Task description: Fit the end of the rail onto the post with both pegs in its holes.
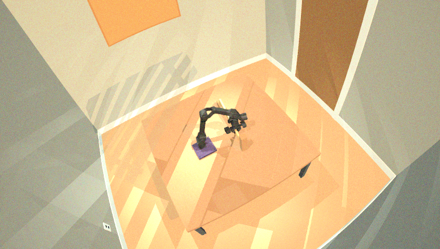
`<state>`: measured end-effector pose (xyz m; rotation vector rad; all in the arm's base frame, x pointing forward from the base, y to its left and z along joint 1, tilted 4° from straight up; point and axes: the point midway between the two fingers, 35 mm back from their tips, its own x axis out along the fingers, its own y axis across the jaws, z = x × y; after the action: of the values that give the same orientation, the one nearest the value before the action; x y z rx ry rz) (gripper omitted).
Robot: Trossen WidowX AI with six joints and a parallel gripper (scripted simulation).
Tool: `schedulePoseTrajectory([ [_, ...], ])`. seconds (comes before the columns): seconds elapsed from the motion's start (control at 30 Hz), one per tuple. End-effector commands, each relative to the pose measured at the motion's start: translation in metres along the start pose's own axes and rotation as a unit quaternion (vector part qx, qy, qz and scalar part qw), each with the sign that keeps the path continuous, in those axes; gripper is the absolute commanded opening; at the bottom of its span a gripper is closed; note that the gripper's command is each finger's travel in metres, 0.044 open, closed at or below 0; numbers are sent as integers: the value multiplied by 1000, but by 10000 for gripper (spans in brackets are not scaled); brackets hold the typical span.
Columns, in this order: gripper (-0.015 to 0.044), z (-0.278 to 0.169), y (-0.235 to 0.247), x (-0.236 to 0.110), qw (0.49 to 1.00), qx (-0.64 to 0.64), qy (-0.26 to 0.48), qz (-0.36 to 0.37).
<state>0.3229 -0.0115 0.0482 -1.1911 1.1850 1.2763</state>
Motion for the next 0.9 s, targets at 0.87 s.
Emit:
schedulePoseTrajectory([
  [0.87,0,1,-6,-21,1000,-3,-4,-11],
])
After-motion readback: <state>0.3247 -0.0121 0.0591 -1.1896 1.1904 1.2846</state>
